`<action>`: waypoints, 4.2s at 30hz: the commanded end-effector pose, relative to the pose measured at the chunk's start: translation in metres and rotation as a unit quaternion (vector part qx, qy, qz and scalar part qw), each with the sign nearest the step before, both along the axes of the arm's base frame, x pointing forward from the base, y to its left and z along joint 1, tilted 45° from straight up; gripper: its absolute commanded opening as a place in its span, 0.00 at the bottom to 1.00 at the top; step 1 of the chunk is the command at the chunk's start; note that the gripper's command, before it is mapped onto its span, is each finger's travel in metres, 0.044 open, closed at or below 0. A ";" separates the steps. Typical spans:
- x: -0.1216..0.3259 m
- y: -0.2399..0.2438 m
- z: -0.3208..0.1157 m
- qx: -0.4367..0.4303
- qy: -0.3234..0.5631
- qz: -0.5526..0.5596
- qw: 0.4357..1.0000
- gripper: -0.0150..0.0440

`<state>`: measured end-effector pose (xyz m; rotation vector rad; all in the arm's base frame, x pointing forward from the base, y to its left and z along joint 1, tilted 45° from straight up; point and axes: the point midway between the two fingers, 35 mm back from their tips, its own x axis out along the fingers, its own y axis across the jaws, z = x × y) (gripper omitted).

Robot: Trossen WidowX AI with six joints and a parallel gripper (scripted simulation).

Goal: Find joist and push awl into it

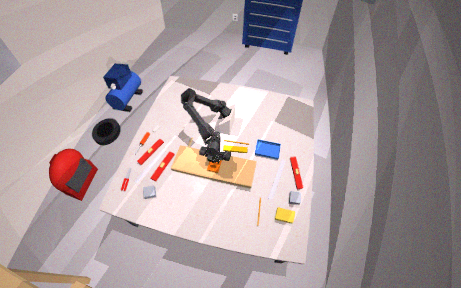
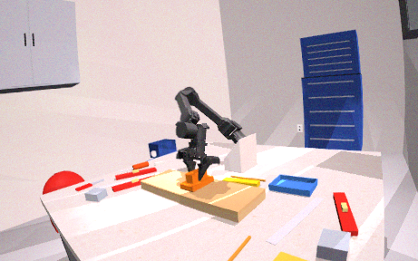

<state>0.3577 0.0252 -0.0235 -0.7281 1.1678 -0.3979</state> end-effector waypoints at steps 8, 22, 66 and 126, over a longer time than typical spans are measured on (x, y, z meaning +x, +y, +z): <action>0.003 -0.034 0.033 -0.003 0.000 0.000 1.000 0.25; 0.008 -0.073 0.072 -0.005 -0.001 -0.001 1.000 0.25; 0.017 -0.139 0.148 -0.005 -0.001 0.001 1.000 0.25; -0.052 0.197 -0.016 0.022 0.291 0.359 0.887 0.25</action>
